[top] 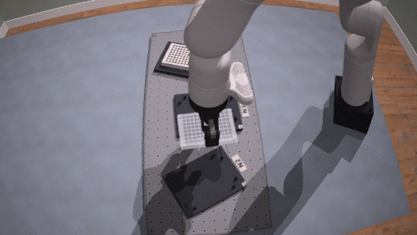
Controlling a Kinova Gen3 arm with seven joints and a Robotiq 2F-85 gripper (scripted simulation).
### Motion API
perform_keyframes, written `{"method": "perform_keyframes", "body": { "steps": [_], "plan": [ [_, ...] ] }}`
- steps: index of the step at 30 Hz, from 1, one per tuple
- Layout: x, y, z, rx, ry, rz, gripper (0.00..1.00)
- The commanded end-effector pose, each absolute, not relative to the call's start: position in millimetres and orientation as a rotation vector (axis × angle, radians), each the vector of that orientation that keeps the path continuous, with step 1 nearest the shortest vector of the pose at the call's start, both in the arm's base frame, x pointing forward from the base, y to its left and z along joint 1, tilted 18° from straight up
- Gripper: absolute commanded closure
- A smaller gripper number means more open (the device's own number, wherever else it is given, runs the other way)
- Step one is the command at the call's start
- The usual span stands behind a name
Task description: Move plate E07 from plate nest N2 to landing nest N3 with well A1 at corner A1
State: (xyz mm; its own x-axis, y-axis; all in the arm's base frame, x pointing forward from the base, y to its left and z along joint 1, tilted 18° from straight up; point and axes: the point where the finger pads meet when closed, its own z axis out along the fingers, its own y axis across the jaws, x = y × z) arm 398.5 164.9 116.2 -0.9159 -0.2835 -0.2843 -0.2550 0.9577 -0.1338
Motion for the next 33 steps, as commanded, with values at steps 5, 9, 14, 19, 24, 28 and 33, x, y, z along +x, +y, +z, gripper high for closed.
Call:
{"method": "perform_keyframes", "body": {
  "steps": [5, 9, 14, 19, 24, 28, 33],
  "plan": [
    [401.0, 145.6, 119.1, -0.367, 2.809, -0.128, 1.0],
    [402.1, 132.4, 120.1, -0.367, 2.809, -0.128, 1.0],
    [403.6, 115.8, 121.4, -0.367, 2.809, -0.128, 1.0],
    [405.0, 99.2, 122.7, -0.367, 2.809, -0.128, 1.0],
    [405.8, 90.0, 123.4, -0.367, 2.809, -0.128, 1.0],
    [405.8, 90.0, 123.4, -0.367, 2.809, -0.128, 1.0],
    [405.8, 90.0, 123.4, -0.367, 2.809, -0.128, 1.0]
  ]
}}
